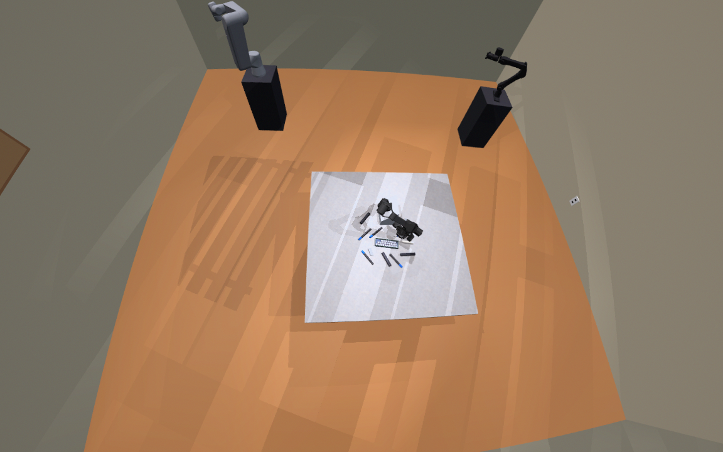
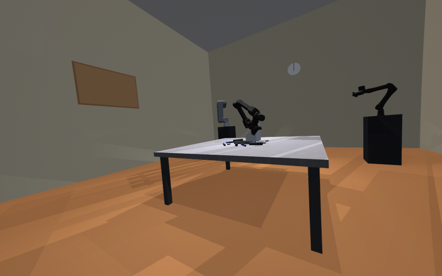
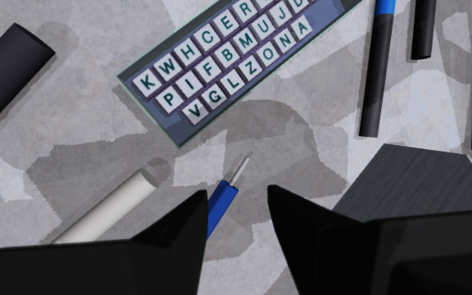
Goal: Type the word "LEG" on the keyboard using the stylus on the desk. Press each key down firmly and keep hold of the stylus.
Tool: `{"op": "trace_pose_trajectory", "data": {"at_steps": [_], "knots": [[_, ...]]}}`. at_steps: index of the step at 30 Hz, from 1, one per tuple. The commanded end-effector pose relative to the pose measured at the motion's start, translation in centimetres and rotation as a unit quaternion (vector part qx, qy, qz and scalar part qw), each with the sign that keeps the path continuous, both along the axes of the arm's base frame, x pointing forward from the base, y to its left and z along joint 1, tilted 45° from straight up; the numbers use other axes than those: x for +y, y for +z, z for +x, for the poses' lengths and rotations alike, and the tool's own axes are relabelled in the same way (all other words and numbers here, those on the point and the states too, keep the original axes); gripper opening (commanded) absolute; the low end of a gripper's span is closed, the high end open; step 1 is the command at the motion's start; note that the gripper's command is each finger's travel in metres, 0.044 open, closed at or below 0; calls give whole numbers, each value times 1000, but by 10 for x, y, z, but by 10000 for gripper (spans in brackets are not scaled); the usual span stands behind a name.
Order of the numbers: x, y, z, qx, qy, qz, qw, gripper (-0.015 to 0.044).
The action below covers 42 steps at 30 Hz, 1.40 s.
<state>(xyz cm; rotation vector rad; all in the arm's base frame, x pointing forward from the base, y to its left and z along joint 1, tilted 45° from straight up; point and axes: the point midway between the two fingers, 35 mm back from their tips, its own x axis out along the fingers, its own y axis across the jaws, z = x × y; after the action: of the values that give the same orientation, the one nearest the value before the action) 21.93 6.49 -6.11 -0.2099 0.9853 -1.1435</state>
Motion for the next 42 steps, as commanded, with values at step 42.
{"op": "trace_pose_trajectory", "data": {"at_steps": [42], "knots": [[-1,-59,-27,-337,-98,-92,932,150]]}}
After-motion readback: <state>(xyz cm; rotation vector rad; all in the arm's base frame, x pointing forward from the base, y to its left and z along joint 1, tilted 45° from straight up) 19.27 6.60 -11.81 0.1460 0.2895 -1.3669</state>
